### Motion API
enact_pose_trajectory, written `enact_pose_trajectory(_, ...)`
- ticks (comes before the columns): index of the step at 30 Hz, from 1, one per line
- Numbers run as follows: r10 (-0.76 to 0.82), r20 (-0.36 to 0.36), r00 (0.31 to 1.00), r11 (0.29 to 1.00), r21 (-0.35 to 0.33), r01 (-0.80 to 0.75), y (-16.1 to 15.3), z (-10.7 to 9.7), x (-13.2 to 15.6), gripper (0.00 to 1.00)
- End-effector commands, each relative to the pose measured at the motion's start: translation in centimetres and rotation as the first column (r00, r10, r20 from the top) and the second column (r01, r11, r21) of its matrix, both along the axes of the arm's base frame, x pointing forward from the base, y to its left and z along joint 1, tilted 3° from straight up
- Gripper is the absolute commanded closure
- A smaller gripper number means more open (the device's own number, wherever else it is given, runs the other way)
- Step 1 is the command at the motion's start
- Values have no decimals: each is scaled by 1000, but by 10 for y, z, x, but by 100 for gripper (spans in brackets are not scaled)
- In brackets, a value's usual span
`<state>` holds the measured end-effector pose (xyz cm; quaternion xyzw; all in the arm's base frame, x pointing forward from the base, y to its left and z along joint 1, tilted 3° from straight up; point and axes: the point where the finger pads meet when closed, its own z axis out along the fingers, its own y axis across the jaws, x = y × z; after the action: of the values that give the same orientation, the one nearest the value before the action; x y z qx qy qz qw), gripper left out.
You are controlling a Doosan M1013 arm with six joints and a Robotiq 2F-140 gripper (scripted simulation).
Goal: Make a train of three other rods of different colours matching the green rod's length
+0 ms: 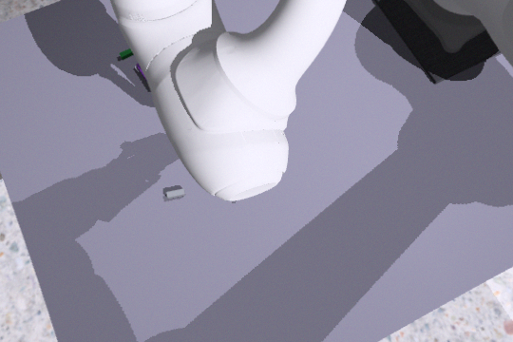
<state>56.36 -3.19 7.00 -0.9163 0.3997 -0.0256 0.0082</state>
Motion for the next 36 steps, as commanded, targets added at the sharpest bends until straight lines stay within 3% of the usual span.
enact_pose_trajectory(1,0,0,1000,1000,0,0,0,15,-1,85)
enact_pose_trajectory(10,0,0,1000,1000,0,0,0,60,-3,85)
enact_pose_trajectory(19,0,0,1000,1000,0,0,0,68,-4,85)
enact_pose_trajectory(20,0,0,1000,1000,0,0,0,68,-4,0)
enact_pose_trajectory(36,0,0,1000,1000,0,0,0,68,-4,0)
